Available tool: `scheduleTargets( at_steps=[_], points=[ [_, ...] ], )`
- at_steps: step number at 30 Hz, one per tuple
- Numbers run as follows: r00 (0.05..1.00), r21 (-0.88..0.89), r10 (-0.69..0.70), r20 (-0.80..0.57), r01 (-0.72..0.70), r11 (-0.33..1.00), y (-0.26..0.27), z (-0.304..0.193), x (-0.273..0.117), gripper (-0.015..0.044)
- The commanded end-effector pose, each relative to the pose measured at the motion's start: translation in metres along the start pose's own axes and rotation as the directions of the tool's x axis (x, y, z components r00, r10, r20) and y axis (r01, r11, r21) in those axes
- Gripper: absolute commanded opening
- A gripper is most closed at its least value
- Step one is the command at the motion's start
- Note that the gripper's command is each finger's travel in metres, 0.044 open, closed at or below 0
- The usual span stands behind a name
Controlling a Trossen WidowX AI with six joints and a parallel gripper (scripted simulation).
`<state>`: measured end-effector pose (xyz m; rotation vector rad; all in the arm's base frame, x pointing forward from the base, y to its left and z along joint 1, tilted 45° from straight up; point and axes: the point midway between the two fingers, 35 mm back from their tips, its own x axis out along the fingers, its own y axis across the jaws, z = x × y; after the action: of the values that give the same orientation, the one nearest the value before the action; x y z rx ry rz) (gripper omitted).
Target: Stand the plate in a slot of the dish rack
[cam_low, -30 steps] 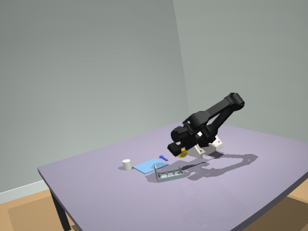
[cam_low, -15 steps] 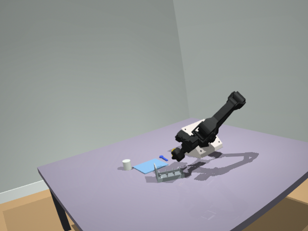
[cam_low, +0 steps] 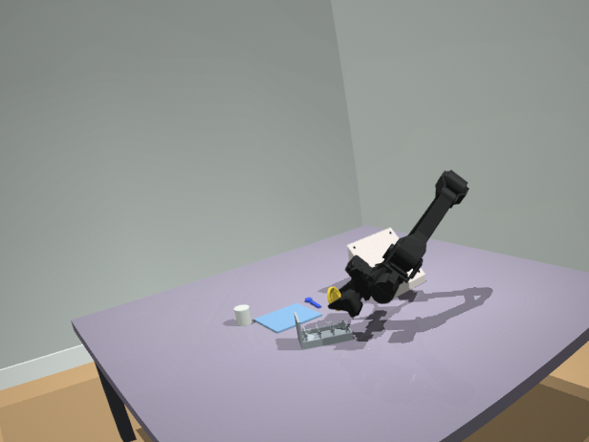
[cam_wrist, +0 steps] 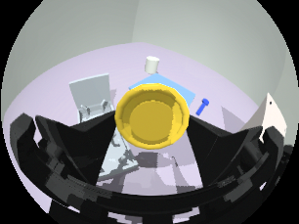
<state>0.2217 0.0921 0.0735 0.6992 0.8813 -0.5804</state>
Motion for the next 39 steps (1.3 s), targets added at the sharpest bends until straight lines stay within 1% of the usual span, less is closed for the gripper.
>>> scheduleTargets(
  at_steps=[1, 13, 27, 30, 39],
  points=[
    [0.997, -0.014, 0.058, 0.058, -0.057, 0.998, 0.003, 0.0, -0.003, 0.0],
    [0.939, -0.073, 0.262, 0.221, -0.252, 0.965, 0.014, -0.006, -0.018, 0.0],
    [0.804, -0.103, 0.47, 0.364, -0.466, 0.879, 0.017, -0.012, -0.044, 0.0],
    [0.787, -0.104, 0.488, 0.377, -0.488, 0.867, 0.016, -0.013, -0.047, 0.0],
    [0.787, -0.104, 0.488, 0.377, -0.487, 0.867, 0.017, -0.014, -0.046, 0.0]
  ],
)
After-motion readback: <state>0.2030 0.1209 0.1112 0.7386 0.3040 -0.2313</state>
